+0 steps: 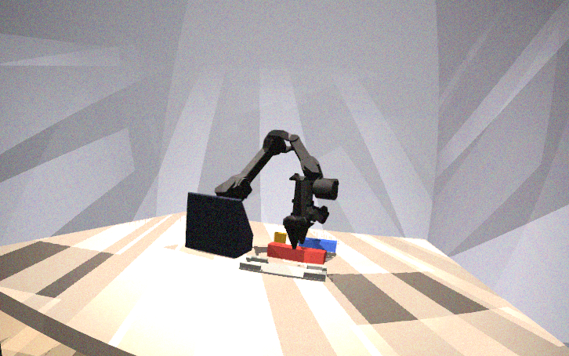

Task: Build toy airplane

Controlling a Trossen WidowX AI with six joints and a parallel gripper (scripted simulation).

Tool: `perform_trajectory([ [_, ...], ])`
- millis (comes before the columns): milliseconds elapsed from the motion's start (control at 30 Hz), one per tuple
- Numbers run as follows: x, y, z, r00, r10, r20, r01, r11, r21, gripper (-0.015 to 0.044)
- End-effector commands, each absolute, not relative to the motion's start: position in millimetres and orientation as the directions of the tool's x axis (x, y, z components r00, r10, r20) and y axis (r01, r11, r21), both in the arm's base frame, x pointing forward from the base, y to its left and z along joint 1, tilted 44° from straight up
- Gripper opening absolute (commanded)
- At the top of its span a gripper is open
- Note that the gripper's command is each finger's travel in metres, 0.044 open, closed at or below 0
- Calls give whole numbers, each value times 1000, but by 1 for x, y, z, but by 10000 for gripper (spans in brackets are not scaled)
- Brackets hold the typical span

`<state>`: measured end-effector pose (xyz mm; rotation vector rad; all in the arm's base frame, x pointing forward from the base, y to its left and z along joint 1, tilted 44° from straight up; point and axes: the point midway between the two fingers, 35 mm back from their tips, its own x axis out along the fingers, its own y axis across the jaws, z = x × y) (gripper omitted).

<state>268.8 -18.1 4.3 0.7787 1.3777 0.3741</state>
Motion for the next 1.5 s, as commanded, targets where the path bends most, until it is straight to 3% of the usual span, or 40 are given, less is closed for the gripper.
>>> perform_trajectory([
  [0,269,-13,-1,183,664,-725,206,695,689,440],
  [700,273,8,-23,183,667,-722,205,692,692,440],
  [1000,273,8,-23,183,667,-722,205,692,692,204],
  [1233,273,8,-23,183,667,-722,205,692,692,157],
  [1433,274,0,-17,184,664,-725,206,695,689,0],
  [1467,274,-2,-15,184,663,-726,206,696,688,0],
])
